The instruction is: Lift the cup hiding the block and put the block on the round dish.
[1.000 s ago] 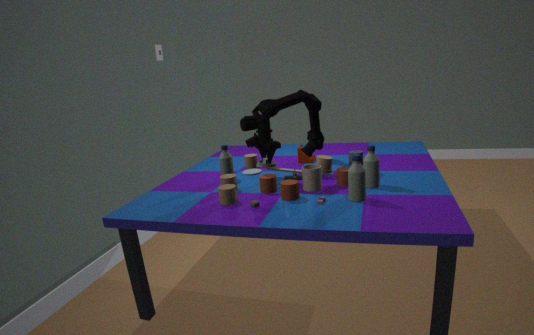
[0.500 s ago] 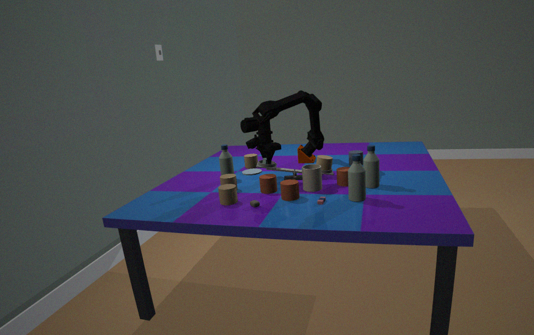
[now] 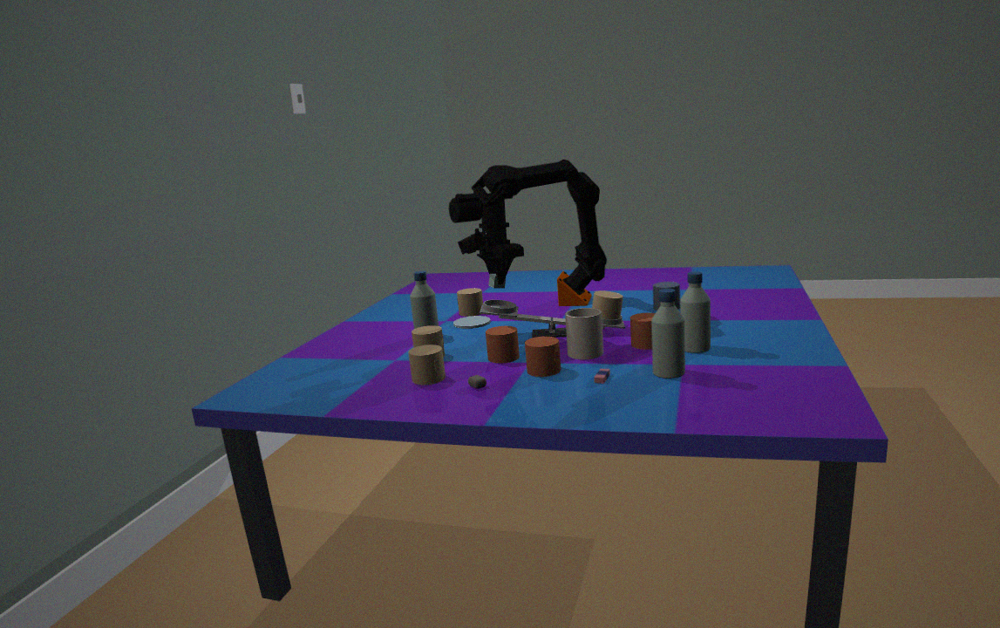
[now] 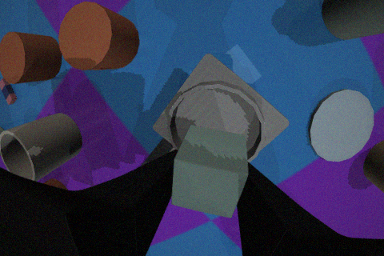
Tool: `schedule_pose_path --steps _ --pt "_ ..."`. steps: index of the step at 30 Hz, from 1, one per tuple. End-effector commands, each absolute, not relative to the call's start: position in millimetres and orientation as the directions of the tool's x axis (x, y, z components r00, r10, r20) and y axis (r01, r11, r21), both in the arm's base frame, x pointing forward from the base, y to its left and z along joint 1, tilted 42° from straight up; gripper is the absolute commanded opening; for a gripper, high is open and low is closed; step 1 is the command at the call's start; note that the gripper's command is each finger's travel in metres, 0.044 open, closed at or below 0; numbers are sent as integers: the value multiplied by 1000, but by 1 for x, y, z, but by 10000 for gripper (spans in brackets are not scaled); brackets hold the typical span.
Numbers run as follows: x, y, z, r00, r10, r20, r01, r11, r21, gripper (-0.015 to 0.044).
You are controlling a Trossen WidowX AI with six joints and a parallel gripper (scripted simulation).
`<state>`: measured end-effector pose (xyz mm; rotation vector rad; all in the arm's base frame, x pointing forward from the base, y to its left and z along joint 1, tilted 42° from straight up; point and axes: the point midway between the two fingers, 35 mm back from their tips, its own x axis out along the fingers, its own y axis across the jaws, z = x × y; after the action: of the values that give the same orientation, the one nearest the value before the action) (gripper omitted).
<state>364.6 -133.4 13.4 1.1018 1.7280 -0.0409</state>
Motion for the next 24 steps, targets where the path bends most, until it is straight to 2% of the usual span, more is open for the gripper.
schedule_pose_path --steps 1,9,24 --pt "365 -149 32 -19 632 -775 683 574 451 0" --pt "360 -161 35 -13 627 -779 687 572 448 0" --pt "246 -201 -113 -82 648 -758 658 606 447 0"
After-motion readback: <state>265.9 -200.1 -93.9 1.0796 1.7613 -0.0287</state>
